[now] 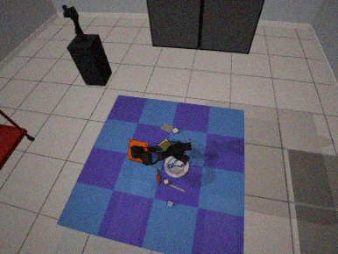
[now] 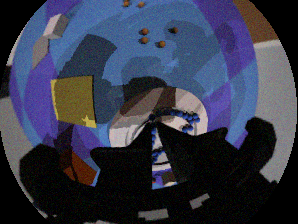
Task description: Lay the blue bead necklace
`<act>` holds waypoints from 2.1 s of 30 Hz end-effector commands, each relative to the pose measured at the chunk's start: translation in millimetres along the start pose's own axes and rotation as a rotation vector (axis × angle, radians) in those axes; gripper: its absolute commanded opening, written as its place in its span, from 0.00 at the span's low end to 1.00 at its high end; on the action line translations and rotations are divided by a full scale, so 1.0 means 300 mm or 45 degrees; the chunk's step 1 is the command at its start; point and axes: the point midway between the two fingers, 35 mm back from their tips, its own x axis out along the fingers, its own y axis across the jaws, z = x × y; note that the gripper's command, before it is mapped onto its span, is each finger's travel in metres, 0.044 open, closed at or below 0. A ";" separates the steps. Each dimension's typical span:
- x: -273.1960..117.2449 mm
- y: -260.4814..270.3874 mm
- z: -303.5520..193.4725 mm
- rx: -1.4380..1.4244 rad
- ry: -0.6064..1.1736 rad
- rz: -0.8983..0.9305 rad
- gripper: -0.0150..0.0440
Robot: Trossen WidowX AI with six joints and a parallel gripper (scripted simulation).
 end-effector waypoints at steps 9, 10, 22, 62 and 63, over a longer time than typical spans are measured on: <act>-0.008 0.039 0.024 0.004 0.000 -0.001 0.25; -0.008 0.039 0.024 0.004 0.000 -0.001 0.25; 0.019 0.039 0.024 0.004 0.001 -0.002 0.25; -0.022 0.037 0.019 0.008 0.000 -0.001 0.91; -0.039 0.036 0.013 0.012 0.000 -0.001 0.87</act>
